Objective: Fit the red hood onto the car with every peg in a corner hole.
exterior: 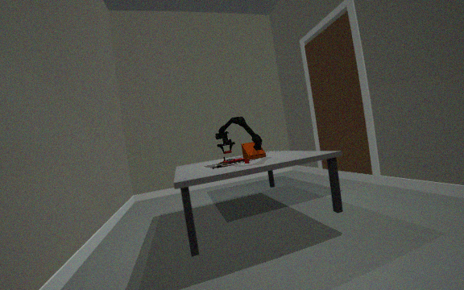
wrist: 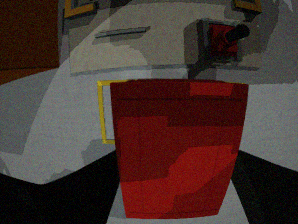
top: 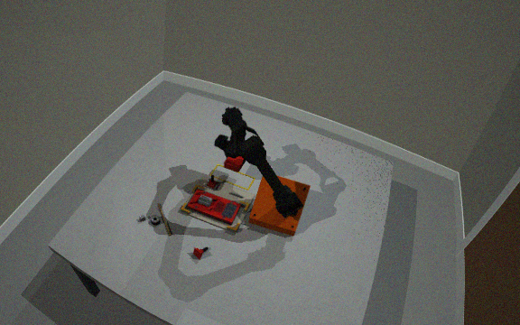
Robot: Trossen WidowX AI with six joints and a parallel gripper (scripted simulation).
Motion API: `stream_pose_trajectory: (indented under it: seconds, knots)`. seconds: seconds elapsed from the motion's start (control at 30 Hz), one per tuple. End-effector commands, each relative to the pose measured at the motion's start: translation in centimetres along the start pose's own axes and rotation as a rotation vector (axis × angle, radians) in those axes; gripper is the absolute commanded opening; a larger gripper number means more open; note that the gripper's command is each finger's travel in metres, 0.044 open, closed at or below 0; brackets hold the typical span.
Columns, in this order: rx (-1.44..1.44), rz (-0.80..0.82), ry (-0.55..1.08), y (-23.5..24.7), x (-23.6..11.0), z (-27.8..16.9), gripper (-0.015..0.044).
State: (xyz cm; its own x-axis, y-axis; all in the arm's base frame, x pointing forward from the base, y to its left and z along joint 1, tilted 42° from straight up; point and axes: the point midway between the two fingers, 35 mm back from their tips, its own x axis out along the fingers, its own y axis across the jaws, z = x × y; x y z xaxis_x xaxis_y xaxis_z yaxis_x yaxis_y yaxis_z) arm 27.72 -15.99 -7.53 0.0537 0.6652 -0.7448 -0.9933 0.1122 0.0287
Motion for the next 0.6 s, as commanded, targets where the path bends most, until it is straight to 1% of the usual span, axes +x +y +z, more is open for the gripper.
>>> stream_pose_trajectory:
  seconds: [0.0,0.03,0.07,0.57]
  knots:
    - [-0.011,-0.01,0.015,-0.3,-1.0,0.0,0.0]
    - [-0.011,-0.01,0.015,-0.3,-1.0,0.0,0.0]
    - [0.002,-0.001,0.001,0.0,-0.2,0.0,0.0]
    - [0.234,-0.004,0.011,-1.6,-0.6,2.9,0.0]
